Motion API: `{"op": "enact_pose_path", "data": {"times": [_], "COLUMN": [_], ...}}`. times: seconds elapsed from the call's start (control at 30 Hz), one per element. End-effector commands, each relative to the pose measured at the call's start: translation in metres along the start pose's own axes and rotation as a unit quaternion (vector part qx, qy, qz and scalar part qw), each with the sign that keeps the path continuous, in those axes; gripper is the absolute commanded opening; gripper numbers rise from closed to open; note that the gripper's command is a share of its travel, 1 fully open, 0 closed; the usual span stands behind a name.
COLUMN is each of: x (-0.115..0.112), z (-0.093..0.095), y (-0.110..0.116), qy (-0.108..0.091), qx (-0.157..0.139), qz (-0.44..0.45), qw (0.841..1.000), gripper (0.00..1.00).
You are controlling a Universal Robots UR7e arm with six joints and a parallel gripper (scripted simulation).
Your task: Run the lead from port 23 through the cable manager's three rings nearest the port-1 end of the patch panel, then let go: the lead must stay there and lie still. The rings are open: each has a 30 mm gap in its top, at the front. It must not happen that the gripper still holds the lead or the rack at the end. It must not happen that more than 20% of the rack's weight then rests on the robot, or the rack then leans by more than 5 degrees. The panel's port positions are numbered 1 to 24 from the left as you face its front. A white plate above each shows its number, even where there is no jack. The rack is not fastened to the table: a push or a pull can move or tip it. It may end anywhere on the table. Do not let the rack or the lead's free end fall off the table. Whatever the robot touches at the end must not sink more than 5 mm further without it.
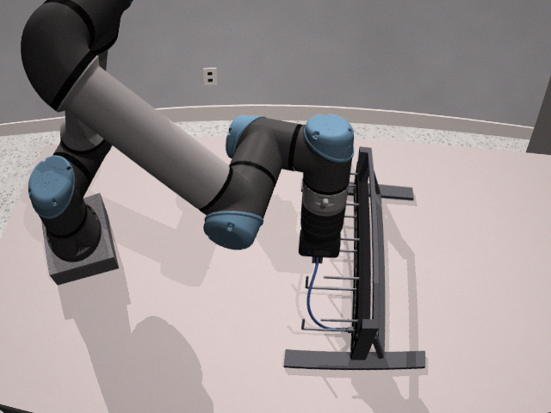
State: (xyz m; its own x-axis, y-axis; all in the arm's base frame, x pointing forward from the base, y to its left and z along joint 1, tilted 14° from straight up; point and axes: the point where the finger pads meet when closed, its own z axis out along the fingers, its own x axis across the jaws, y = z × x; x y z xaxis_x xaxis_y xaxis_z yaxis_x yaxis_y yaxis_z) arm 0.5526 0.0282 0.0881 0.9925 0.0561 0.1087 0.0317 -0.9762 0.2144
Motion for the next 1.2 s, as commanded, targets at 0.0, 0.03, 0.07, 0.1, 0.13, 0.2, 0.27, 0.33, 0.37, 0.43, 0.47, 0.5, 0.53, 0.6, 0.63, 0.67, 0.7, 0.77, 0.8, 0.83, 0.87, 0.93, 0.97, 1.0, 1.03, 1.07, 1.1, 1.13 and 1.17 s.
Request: {"op": "enact_pose_path", "data": {"times": [0.0, 0.03, 0.07, 0.1, 0.13, 0.2, 0.27, 0.33, 0.37, 0.43, 0.47, 0.5, 0.53, 0.6, 0.63, 0.67, 0.7, 0.77, 0.8, 0.83, 0.87, 0.93, 0.97, 1.0, 1.03, 1.07, 1.1, 1.13, 1.17], "x": [0.001, 0.001, 0.001, 0.001, 0.001, 0.001, 0.001, 0.001, 0.001, 0.001, 0.001, 0.001, 0.001, 0.001, 0.001, 0.001, 0.001, 0.001, 0.001, 0.001, 0.001, 0.001, 0.001, 0.001, 0.001, 0.001, 0.001, 0.001, 0.001], "z": [0.003, 0.005, 0.006, 0.007, 0.008, 0.010, 0.013, 0.015, 0.016, 0.018, 0.018, 0.018, 0.018, 0.020, 0.021, 0.022, 0.022, 0.024, 0.024, 0.025, 0.025, 0.026, 0.027, 0.027, 0.027, 0.027, 0.027, 0.027, 0.028], "y": [0.000, 0.000, 0.000, 0.000, 0.000, 0.000, 0.000, 0.000, 0.000, 0.000, 0.000, 0.000, 0.000, 0.000, 0.000, 0.000, 0.000, 0.000, 0.000, 0.000, 0.000, 0.000, 0.000, 0.000, 0.000, 0.000, 0.000, 0.000, 0.000], "qy": [0.001, 0.001, 0.001, 0.001, 0.001, 0.001, 0.001, 0.001, 0.001, 0.001, 0.001, 0.001, 0.001, 0.001, 0.001, 0.001, 0.001, 0.001, 0.001, 0.001, 0.001, 0.001, 0.001, 0.001, 0.001, 0.001, 0.001, 0.001, 0.001], "qx": [0.000, 0.000, 0.000, 0.000, 0.000, 0.000, 0.000, 0.000, 0.000, 0.000, 0.000, 0.000, 0.000, 0.000, 0.000, 0.000, 0.000, 0.000, 0.000, 0.000, 0.000, 0.000, 0.000, 0.000, 0.000, 0.000, 0.000, 0.000, 0.000], "qz": [0.000, 0.000, 0.000, 0.000, 0.000, 0.000, 0.000, 0.000, 0.000, 0.000, 0.000, 0.000, 0.000, 0.000, 0.000, 0.000, 0.000, 0.000, 0.000, 0.000, 0.000, 0.000, 0.000, 0.000, 0.000, 0.000, 0.000, 0.000, 0.000], "qw": [1.000, 1.000, 1.000, 1.000, 1.000, 1.000, 1.000, 1.000, 1.000, 1.000, 1.000, 1.000, 1.000, 1.000, 1.000, 1.000, 1.000, 1.000, 1.000, 1.000, 1.000, 1.000, 1.000, 1.000, 1.000, 1.000, 1.000, 1.000, 1.000], "gripper": [0.00, 0.00, 0.00, 0.00, 0.00, 0.00, 0.00, 0.00, 0.00, 0.00, 0.00, 0.00, 0.00, 0.00, 0.00, 0.00, 0.00, 0.00, 0.00, 0.00, 0.00, 0.00, 0.00, 0.00, 0.00, 0.00, 0.00, 0.00, 0.00]}}
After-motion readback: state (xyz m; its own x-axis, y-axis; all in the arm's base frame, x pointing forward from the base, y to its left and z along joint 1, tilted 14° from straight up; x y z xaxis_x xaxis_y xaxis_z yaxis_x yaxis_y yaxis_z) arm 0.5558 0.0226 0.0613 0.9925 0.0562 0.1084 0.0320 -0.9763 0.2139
